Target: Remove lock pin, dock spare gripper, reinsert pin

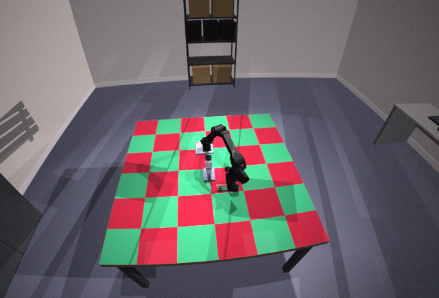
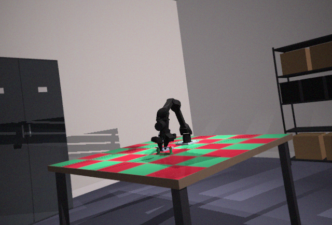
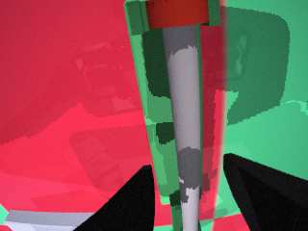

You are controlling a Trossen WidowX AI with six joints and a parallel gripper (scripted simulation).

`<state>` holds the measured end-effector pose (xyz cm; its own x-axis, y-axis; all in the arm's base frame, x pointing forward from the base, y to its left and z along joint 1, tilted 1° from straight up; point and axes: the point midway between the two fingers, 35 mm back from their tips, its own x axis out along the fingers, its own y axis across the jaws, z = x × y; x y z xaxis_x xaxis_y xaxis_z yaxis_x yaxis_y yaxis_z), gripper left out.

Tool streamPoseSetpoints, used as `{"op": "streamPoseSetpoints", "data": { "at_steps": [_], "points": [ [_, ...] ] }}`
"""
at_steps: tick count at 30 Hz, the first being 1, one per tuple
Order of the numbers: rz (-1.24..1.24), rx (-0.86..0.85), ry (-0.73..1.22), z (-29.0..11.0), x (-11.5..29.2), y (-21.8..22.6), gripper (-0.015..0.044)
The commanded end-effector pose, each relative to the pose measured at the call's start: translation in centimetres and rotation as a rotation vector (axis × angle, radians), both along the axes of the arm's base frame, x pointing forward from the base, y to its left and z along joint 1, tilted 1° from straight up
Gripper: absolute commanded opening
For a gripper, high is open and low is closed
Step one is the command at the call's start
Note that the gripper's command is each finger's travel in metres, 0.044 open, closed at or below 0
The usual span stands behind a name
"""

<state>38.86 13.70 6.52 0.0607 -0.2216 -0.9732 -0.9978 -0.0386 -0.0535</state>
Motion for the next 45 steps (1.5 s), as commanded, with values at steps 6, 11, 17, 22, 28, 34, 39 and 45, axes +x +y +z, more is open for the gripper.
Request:
{"op": "streamPoseSetpoints", "data": {
  "at_steps": [6, 11, 17, 22, 28, 34, 39, 45],
  "points": [
    [0.001, -0.009, 0.005, -1.4, -0.2, -0.1, 0.018],
    [0.001, -0.009, 0.005, -1.4, -0.2, -0.1, 0.018],
    [0.001, -0.009, 0.005, -1.4, -0.2, -0.1, 0.0023],
    [0.001, -0.009, 0.005, -1.4, -0.2, -0.1, 0.0],
    [0.001, -0.009, 0.005, -1.4, -0.1, -0.1, 0.0],
    [0.001, -0.009, 0.005, -0.3, -0.1, -0.1, 0.0],
    [0.001, -0.009, 0.005, 0.9, -0.1, -0.1, 0.0],
    [0.001, -0.009, 0.005, 2.4, -0.1, -0.2, 0.0]
  ]
}}
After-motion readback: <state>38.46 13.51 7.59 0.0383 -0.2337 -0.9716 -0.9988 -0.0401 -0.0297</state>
